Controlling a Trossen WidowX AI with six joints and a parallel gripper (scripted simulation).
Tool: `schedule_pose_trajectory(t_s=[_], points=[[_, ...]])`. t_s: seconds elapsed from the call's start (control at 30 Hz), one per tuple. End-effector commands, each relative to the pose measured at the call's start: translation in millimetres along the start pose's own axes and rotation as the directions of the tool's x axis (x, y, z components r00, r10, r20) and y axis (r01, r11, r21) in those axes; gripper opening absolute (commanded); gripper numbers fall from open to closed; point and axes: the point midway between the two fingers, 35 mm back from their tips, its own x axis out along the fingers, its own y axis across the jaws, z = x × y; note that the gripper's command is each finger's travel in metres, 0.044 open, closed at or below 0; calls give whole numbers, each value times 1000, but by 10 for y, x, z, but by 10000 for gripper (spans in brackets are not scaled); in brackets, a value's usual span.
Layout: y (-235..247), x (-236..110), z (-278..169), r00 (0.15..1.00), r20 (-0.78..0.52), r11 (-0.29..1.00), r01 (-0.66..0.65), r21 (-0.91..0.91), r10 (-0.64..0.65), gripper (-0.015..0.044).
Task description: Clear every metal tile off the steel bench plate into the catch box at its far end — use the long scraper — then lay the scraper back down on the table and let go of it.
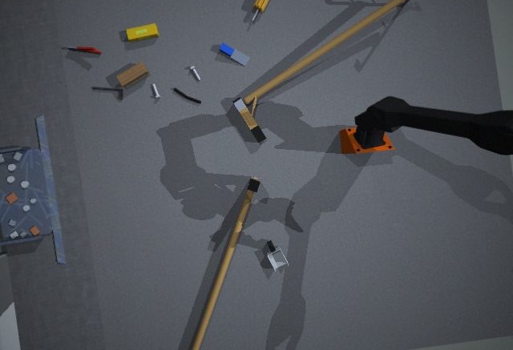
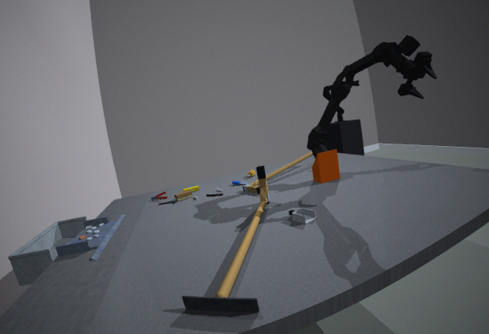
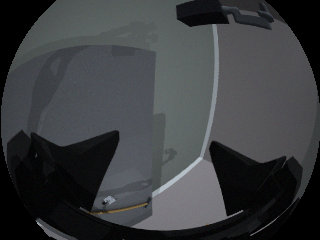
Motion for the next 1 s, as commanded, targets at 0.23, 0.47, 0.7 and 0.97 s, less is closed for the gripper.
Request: schedule_pose_trajectory(t_s=[0.23, 0.47, 0.7, 0.97], points=[[-236, -245, -409, 996, -36, 981, 89, 174, -84, 440], [-353, -409, -697, 988, -66, 946, 151, 288, -138, 440], [-439, -571, -996, 977, -101, 893, 212, 396, -188, 440], [-499, -753, -1346, 960, -147, 812, 281, 511, -239, 440]])
